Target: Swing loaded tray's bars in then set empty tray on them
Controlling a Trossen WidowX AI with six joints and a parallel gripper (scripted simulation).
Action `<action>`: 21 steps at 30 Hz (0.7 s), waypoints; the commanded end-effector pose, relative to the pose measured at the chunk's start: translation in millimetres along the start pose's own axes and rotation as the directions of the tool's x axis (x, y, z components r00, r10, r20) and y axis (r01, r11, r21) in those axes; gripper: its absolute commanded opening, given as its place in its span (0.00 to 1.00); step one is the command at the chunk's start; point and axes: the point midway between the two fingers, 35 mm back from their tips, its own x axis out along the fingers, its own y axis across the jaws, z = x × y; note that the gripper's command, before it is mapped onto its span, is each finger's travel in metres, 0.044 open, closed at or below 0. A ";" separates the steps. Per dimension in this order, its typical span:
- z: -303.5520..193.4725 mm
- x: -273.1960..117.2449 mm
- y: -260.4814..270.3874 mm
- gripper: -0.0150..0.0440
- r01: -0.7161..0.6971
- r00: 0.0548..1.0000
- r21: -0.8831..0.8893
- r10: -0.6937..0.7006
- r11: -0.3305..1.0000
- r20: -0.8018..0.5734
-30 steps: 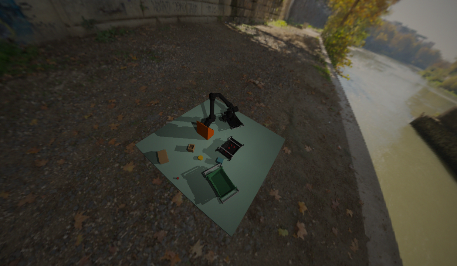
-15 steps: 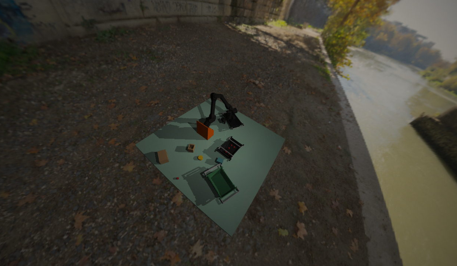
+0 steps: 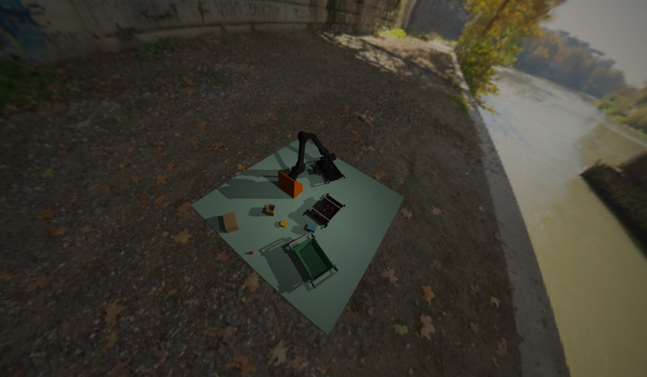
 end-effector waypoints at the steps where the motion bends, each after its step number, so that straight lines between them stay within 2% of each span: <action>1: -1.0 0.8 0.3 0.60 -0.002 1.000 0.005 0.002 1.000 -0.005; 21: -1.0 0.8 0.3 0.37 -0.002 1.000 0.005 0.002 1.000 -0.005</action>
